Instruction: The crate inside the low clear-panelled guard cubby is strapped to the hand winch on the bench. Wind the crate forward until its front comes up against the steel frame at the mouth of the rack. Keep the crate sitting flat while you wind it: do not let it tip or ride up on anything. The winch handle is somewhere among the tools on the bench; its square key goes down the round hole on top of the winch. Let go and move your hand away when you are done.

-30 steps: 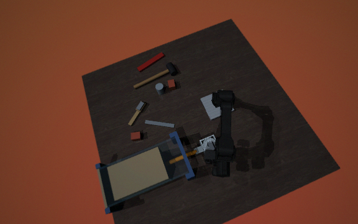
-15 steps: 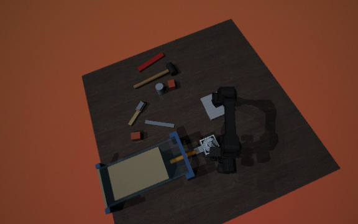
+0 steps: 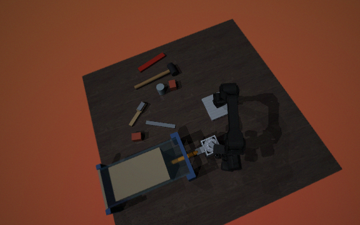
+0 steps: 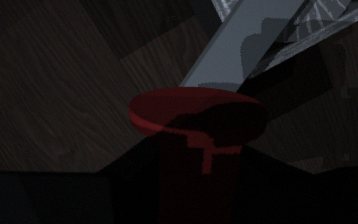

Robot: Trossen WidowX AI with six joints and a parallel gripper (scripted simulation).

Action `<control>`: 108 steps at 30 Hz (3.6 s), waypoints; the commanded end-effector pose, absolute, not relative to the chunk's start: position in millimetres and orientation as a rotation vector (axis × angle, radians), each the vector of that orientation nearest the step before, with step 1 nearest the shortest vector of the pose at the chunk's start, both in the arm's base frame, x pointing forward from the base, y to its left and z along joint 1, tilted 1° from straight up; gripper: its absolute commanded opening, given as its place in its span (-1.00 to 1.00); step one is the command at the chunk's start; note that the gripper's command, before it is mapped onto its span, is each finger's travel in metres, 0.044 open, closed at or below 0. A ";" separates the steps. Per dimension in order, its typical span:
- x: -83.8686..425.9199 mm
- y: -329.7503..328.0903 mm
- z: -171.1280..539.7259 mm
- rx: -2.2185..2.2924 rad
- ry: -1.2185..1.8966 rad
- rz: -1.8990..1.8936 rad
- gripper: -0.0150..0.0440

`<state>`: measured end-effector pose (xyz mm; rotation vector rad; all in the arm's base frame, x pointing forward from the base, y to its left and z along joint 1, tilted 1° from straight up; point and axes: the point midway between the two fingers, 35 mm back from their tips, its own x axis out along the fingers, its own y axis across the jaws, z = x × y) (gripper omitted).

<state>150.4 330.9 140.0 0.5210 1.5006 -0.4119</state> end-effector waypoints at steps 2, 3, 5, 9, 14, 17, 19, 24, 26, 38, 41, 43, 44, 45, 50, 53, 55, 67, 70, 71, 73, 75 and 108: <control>133.0 321.1 135.3 0.484 1.527 -0.438 -0.49; 131.4 319.9 135.2 0.484 1.528 -0.438 -0.49; 129.1 318.0 135.1 0.484 1.528 -0.438 -0.49; 124.5 313.9 134.9 0.483 1.528 -0.438 -0.49; 119.4 308.7 134.6 0.483 1.528 -0.439 -0.49; 116.2 304.9 134.5 0.483 1.528 -0.439 -0.49; 114.3 302.5 134.3 0.482 1.528 -0.439 -0.49; 110.1 296.6 134.1 0.482 1.529 -0.440 -0.49; 108.4 294.1 134.0 0.482 1.529 -0.440 -0.49; 100.3 277.6 133.3 0.481 1.529 -0.441 -0.49; 98.6 273.0 133.1 0.481 1.529 -0.441 -0.49; 97.7 270.0 133.0 0.480 1.529 -0.441 -0.49; 97.4 268.9 133.0 0.480 1.529 -0.441 -0.49; 96.9 267.1 132.9 0.480 1.529 -0.441 -0.49; 95.3 260.0 132.6 0.480 1.529 -0.442 -0.49; 94.6 255.1 132.5 0.480 1.529 -0.442 -0.49; 94.2 252.0 132.4 0.479 1.529 -0.442 -0.49; 94.1 233.7 131.8 0.478 1.528 -0.443 -0.49; 94.5 229.5 131.6 0.478 1.528 -0.444 -0.49; 94.8 227.6 131.6 0.478 1.528 -0.444 -0.49; 95.6 223.8 131.5 0.478 1.528 -0.444 -0.49; 98.1 214.1 131.2 0.477 1.528 -0.444 -0.49; 127.4 167.2 130.2 0.475 1.524 -0.446 -0.49</control>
